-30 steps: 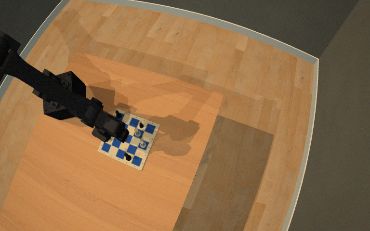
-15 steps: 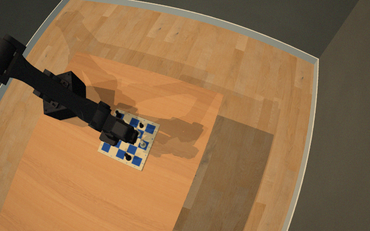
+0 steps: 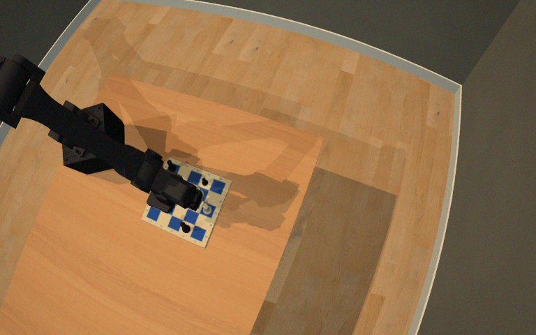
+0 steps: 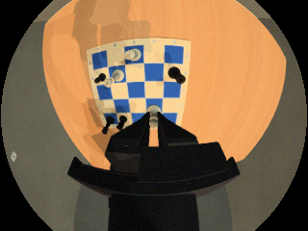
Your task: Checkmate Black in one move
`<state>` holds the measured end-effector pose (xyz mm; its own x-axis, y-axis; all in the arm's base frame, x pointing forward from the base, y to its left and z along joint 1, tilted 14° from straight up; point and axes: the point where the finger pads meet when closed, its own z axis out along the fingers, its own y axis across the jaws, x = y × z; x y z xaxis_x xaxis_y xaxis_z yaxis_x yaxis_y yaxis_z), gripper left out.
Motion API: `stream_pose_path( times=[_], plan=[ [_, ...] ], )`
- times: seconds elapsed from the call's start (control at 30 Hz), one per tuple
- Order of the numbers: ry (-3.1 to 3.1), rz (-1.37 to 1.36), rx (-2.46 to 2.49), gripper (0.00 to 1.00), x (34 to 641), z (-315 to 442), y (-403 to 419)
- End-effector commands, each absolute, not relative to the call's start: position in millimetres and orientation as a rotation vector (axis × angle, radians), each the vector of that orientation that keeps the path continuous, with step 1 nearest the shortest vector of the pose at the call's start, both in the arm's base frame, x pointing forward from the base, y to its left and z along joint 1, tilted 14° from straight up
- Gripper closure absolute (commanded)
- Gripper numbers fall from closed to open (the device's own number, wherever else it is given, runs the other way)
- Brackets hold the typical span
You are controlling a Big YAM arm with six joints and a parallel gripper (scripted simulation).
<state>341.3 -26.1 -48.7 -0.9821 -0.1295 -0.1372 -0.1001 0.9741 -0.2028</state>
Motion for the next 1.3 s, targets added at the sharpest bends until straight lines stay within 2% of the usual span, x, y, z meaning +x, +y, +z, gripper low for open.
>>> stream_pose_path(
  times=[0.0,0.57,1.27],
  plan=[
    [2.978,-0.295,-0.171,1.0,344.6,-65.0,-34.4],
    [2.966,-0.295,-0.169,1.0,361.3,-122.6,-46.9],
    [2.981,-0.295,-0.17,1.0,353.7,-126.1,-47.7]
  ],
)
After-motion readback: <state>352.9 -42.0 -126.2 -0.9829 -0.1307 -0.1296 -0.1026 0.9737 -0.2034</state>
